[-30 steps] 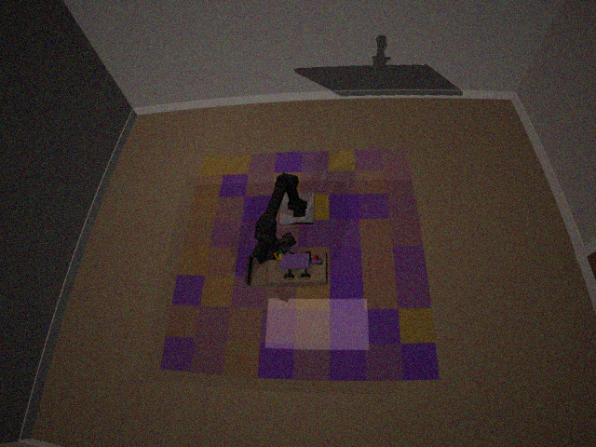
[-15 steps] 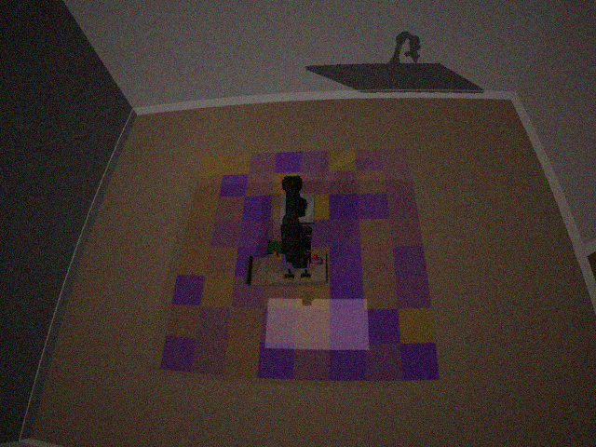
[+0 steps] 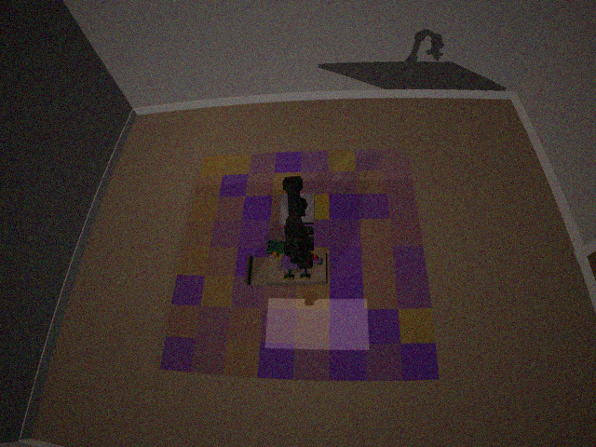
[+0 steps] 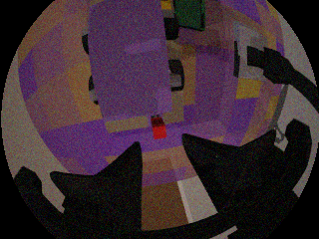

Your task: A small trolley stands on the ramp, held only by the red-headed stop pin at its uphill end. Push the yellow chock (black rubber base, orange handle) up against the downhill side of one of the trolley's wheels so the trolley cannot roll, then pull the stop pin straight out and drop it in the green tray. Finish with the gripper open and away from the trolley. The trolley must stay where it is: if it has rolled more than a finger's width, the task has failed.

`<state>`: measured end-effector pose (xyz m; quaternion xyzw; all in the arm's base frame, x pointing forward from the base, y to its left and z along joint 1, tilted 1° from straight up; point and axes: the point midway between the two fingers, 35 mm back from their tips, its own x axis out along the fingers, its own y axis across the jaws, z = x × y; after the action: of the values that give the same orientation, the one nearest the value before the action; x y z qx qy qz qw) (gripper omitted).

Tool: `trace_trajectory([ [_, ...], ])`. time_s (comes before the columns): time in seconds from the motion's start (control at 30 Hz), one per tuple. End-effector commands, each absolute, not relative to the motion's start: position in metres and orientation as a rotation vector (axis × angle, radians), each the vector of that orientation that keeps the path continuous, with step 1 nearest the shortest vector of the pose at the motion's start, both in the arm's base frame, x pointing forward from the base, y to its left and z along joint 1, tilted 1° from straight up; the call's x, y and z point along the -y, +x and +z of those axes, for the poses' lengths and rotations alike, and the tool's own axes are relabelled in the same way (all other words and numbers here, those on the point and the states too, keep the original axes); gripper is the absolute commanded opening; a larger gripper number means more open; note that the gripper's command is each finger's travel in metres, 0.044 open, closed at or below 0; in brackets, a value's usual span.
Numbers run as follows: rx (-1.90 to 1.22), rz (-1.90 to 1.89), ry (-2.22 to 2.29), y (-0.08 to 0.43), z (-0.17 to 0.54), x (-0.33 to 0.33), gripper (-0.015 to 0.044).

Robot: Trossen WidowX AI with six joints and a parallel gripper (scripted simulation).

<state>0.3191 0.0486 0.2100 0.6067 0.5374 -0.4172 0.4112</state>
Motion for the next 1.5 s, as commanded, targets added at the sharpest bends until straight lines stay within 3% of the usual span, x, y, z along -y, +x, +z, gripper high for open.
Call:
trace_trajectory([
  [0.0, -1.36, -1.049, 1.525, 0.319, 0.204, -0.051, 0.019],
  [1.43, -1.361, -1.048, 1.526, 0.323, 0.151, -0.069, 0.019],
  [1.47, -1.361, -1.04, 1.522, 0.323, 0.154, -0.068, 0.0164],
])
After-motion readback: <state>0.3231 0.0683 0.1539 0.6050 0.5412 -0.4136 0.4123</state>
